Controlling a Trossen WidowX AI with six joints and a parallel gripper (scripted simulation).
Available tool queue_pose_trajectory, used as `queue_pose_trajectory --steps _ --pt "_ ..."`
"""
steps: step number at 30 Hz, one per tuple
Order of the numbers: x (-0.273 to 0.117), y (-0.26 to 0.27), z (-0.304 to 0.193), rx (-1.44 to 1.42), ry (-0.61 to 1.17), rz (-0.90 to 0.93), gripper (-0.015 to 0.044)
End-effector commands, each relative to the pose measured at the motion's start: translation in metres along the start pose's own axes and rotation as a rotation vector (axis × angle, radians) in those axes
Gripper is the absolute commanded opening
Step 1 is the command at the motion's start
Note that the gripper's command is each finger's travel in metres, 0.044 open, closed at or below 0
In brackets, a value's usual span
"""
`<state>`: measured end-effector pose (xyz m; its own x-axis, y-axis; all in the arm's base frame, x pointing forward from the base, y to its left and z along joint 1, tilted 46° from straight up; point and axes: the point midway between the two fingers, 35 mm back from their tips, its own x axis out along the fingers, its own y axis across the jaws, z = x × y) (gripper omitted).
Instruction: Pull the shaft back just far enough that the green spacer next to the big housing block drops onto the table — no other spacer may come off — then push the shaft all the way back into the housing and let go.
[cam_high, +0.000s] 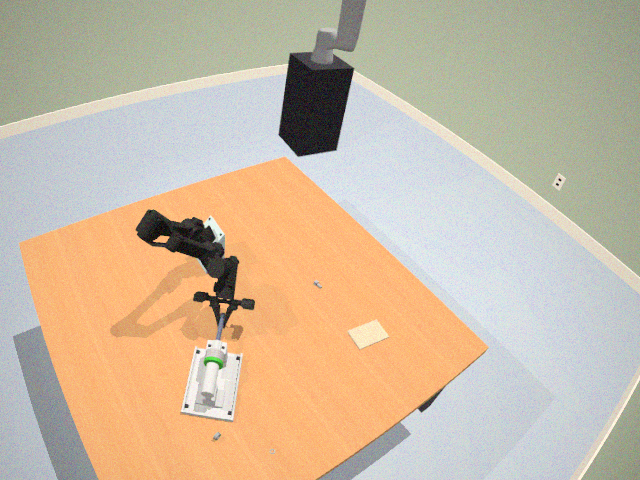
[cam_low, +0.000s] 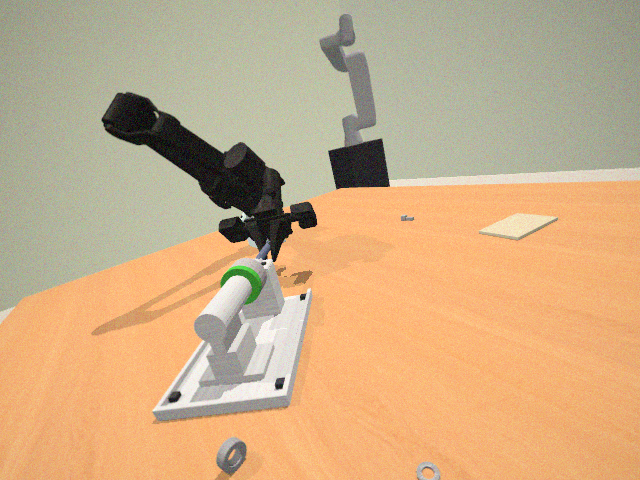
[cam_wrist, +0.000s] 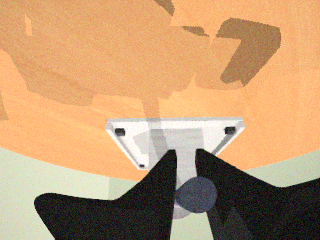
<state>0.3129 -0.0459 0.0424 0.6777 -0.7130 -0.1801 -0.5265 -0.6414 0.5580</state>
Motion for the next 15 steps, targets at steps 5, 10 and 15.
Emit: queue_pose_trajectory --steps 5,10,15 --pt "-0.0017 0.0001 0.0016 0.002 0.000 -0.001 0.0000" --pt "-0.0021 0.0001 0.0019 0.002 0.000 -0.001 0.0000" --pt "-0.0024 0.0001 0.0023 0.002 0.000 -0.001 0.0000"
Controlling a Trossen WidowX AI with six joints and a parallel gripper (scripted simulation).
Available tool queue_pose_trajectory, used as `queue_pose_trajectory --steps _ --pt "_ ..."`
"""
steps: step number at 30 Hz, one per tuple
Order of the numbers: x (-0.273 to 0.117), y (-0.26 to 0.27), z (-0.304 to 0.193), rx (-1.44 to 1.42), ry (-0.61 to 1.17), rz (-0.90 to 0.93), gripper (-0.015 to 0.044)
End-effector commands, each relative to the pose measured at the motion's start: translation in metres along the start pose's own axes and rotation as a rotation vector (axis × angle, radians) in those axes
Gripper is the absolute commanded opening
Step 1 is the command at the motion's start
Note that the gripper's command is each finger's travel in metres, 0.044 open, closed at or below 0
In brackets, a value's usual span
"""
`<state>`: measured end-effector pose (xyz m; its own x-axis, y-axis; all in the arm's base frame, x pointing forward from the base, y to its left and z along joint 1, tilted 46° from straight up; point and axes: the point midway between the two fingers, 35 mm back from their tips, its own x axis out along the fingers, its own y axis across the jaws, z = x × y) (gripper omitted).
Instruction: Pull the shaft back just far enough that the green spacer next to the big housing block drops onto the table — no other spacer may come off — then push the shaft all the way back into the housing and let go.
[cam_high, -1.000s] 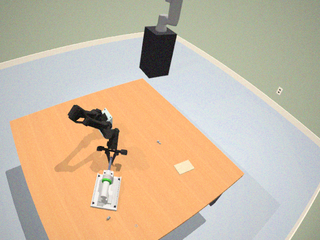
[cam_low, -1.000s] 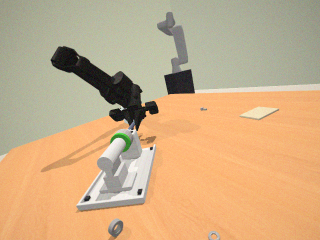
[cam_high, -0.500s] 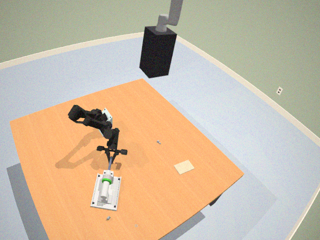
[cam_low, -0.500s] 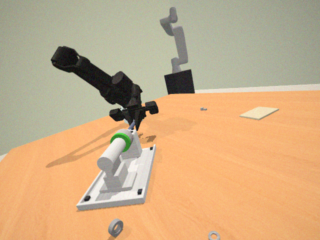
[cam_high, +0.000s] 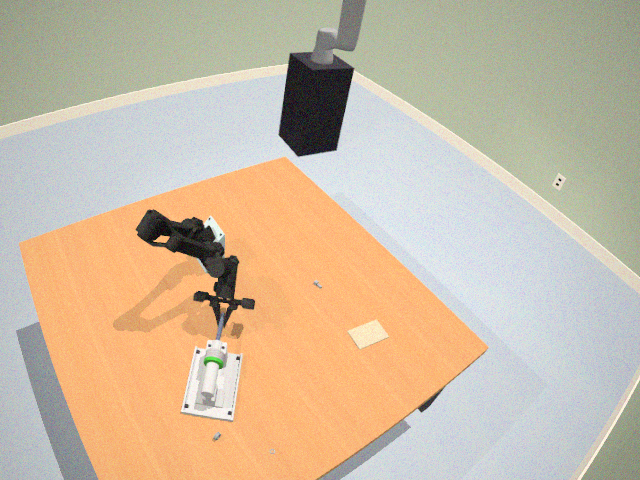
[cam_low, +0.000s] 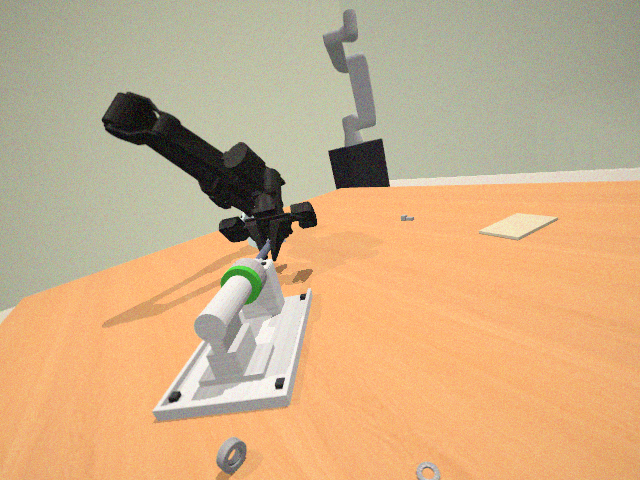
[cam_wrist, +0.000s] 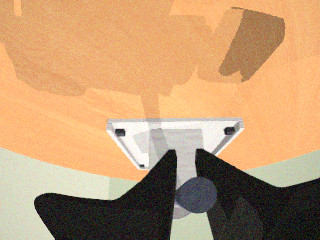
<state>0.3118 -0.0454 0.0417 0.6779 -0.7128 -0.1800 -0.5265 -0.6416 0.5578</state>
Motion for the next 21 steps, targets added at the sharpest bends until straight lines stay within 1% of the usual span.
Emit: queue_pose_trajectory --steps 1,21 --pt "-0.0015 0.0002 0.0014 0.002 -0.001 -0.001 0.0000" --pt "-0.0028 0.0002 0.0028 0.002 -0.001 -0.001 0.0000"
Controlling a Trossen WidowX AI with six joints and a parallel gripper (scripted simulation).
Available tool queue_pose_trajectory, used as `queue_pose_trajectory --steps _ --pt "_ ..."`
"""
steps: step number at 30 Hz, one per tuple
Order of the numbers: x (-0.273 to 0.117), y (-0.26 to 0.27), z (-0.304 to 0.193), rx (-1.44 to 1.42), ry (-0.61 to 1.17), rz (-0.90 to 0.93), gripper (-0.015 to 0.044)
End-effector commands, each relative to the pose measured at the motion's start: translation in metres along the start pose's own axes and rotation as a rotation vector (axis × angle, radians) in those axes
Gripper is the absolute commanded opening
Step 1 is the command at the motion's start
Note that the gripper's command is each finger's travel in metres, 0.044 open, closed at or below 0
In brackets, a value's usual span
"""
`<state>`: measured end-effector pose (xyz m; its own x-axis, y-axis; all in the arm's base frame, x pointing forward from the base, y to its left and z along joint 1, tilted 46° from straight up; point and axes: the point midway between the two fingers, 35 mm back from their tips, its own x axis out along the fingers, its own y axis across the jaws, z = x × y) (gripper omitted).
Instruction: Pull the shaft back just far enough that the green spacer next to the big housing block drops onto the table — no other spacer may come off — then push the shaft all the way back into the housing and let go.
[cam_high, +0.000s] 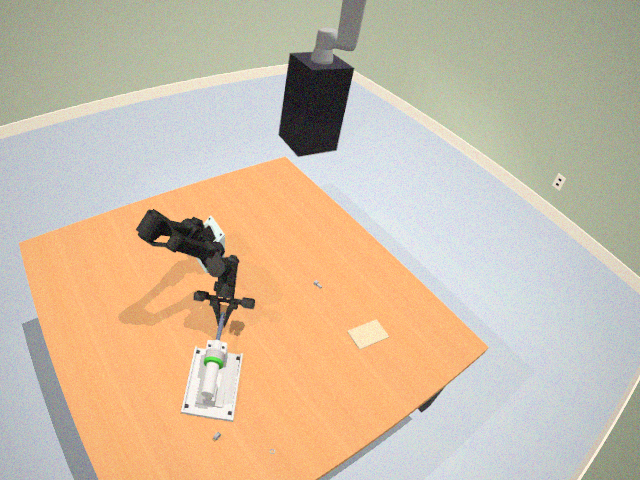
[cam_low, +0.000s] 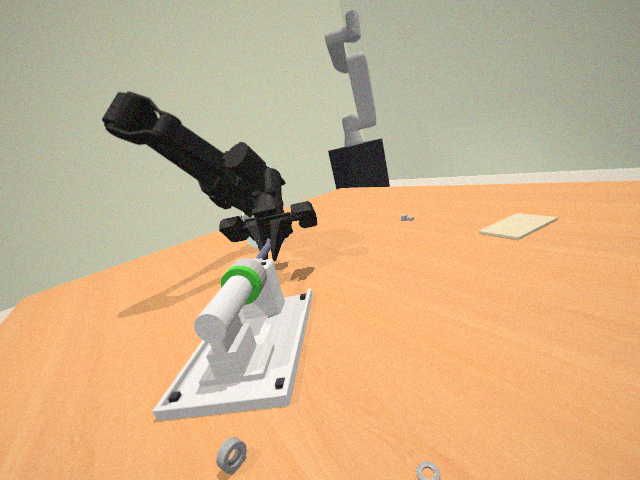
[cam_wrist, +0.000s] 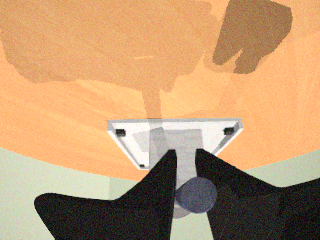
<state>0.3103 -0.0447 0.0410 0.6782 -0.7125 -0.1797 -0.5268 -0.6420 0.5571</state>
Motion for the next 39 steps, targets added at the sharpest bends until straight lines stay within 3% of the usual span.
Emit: queue_pose_trajectory --steps 1,39 --pt "-0.0014 0.0003 0.0016 0.001 -0.001 -0.001 0.0000" --pt "-0.0040 0.0003 0.0042 0.001 -0.001 -0.001 0.0000"
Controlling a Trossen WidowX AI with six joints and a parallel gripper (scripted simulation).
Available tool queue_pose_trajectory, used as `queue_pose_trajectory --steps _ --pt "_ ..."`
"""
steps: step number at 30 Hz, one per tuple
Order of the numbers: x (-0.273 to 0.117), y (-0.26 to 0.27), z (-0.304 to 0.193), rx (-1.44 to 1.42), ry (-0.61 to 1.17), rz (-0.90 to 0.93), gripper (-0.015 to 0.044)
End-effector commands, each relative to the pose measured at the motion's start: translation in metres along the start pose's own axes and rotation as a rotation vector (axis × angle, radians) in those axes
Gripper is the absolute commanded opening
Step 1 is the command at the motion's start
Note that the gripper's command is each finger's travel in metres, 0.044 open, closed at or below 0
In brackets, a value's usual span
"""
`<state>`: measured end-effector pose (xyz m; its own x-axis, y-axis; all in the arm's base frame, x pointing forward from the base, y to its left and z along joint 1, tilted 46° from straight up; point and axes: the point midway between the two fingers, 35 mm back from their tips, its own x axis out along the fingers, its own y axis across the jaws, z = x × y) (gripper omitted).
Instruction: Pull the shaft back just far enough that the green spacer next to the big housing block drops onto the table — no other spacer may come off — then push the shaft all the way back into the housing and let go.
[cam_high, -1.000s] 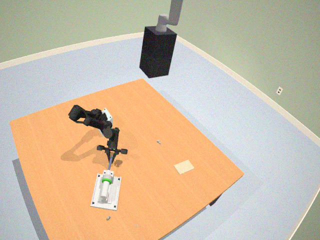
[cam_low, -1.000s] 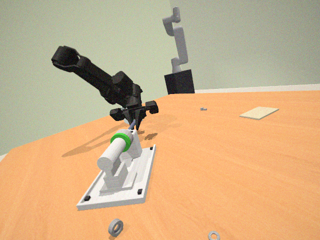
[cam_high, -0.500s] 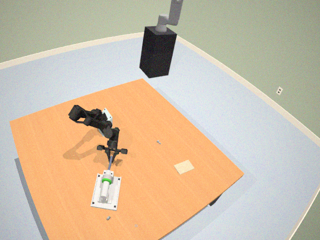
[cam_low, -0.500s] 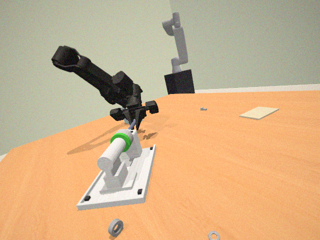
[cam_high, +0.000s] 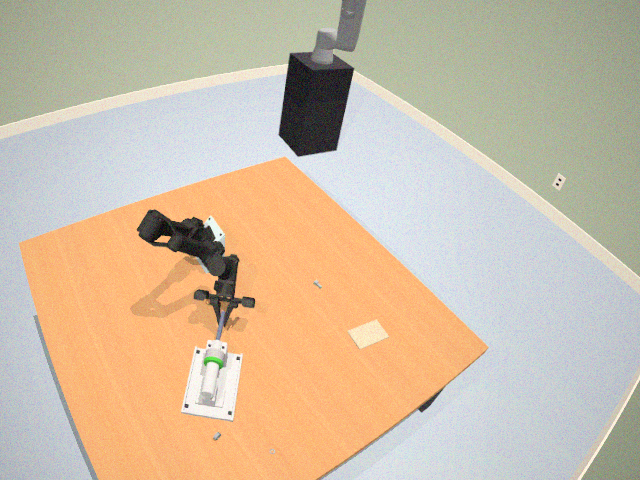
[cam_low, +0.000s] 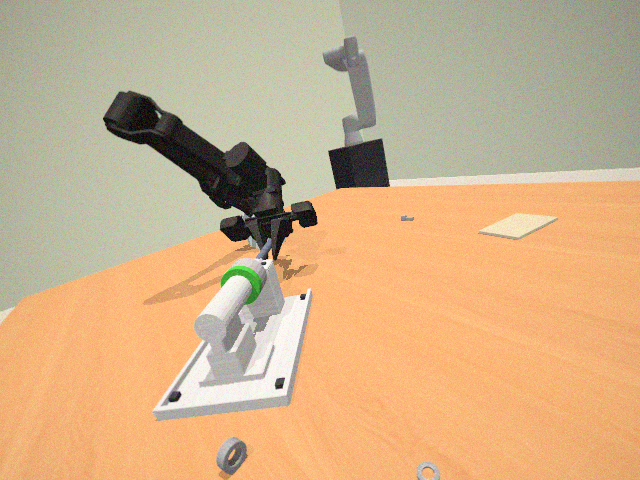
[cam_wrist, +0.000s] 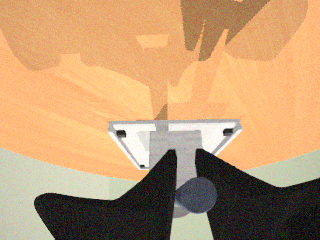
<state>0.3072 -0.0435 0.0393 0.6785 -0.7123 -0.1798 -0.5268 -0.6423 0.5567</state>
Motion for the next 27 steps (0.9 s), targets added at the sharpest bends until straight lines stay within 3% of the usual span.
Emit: queue_pose_trajectory --steps 1,27 --pt "-0.0015 0.0004 0.0018 0.000 -0.001 0.000 0.0000" --pt "-0.0032 0.0004 0.0035 0.000 -0.002 0.000 0.0000"
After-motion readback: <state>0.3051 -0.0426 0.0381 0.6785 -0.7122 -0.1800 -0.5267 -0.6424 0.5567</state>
